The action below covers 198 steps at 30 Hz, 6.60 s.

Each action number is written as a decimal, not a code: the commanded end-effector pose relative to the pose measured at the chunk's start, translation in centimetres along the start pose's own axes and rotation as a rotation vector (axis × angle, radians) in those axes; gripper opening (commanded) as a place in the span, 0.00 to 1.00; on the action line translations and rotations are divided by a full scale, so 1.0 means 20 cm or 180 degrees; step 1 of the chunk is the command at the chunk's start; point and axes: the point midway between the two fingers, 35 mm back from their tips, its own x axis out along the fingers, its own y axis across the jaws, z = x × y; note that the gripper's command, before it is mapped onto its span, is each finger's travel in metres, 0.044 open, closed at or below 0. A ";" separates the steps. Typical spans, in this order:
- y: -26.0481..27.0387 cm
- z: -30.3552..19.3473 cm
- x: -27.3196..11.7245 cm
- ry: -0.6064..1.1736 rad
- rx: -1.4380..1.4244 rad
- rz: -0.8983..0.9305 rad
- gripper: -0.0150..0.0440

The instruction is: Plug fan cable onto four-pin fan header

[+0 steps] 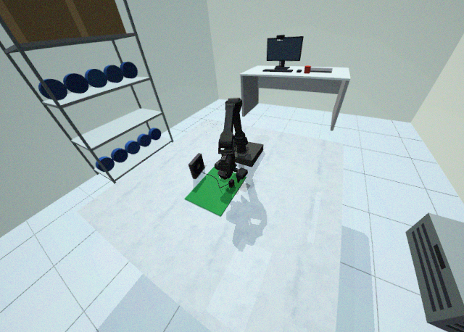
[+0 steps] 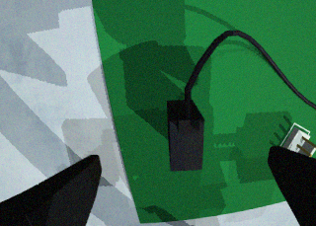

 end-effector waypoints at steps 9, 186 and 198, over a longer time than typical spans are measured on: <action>0.00 -0.01 0.11 0.0031 -0.0011 -0.0002 1.00; -0.48 -0.15 0.14 0.0030 0.1467 -0.0038 0.25; -0.48 -0.15 0.14 0.0020 0.1474 -0.0027 0.57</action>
